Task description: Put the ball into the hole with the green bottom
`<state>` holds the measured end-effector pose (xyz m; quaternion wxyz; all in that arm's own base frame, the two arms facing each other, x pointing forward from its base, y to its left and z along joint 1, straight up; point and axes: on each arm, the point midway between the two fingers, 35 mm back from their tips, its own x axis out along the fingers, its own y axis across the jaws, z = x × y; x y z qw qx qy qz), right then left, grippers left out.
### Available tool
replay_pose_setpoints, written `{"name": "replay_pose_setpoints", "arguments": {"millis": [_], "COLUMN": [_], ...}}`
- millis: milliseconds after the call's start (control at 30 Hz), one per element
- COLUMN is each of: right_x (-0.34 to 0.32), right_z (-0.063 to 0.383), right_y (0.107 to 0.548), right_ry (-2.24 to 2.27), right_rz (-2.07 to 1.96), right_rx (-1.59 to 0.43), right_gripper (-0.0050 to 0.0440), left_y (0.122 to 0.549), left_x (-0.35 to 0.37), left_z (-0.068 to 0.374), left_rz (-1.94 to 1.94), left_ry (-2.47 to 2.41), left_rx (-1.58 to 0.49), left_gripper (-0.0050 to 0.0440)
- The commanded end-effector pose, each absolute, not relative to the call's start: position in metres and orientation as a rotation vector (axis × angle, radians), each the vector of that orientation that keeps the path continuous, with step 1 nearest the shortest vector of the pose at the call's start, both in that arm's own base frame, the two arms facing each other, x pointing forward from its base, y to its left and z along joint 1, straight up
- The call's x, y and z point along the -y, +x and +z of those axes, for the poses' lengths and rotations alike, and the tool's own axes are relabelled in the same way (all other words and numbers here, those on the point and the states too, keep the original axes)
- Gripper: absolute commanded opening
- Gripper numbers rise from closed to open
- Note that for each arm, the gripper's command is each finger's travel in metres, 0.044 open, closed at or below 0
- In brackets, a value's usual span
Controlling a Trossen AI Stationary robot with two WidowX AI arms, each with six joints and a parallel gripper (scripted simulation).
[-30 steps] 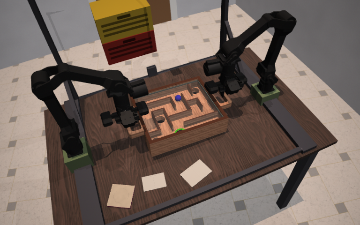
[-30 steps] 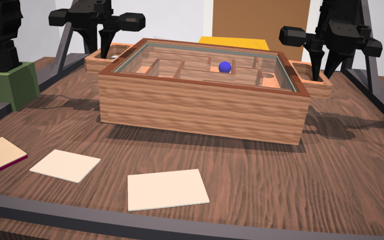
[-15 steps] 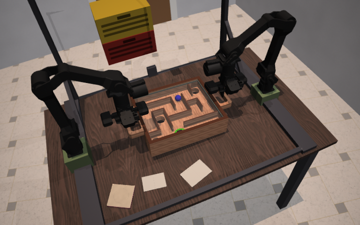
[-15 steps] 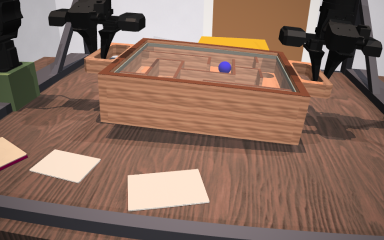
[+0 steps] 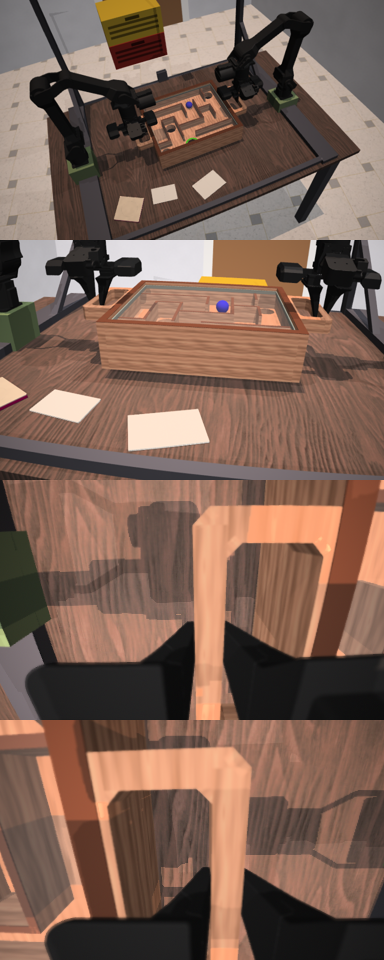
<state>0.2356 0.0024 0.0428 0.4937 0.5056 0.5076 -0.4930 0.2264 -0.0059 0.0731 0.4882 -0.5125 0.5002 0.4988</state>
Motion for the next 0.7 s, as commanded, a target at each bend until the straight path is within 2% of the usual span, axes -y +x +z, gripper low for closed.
{"name": "replay_pose_setpoints", "arguments": {"millis": [0,67,133,267,300,367,500,667], "right_x": [-0.005,-0.006,-0.007,-0.007,-0.008,-0.008,-0.008,-0.006], "right_z": [0.061,0.051,0.06,0.059,0.064,0.05,0.069,0.061], "right_y": [0.246,0.24,0.247,0.246,0.248,0.24,0.25,0.242], "right_ry": [1.228,1.221,1.2,1.209,1.178,1.198,1.168,1.194], "right_rz": [-1.181,-1.18,-1.205,-1.189,-1.226,-1.196,-1.242,-1.215], "right_rx": [-1.19,-1.167,-1.178,-1.156,-1.173,-1.148,-1.192,-1.2], "right_gripper": [-0.005,-0.005,-0.005,-0.005,-0.005,-0.005,-0.005,-0.005], "left_y": [0.226,0.233,0.224,0.232,0.223,0.232,0.221,0.23], "left_x": [0.009,0.01,0.01,0.011,0.011,0.013,0.011,0.01], "left_z": [0.076,0.088,0.075,0.085,0.071,0.084,0.065,0.078], "left_rz": [1.192,1.202,1.204,1.199,1.203,1.23,1.186,1.171], "left_ry": [-1.252,-1.238,-1.232,-1.233,-1.223,-1.207,-1.233,-1.252], "left_rx": [-1.168,-1.157,-1.144,-1.134,-1.116,-1.151,-1.103,-1.132], "left_gripper": [-0.005,-0.005,-0.005,-0.005,-0.005,-0.005,-0.005,-0.005]}}
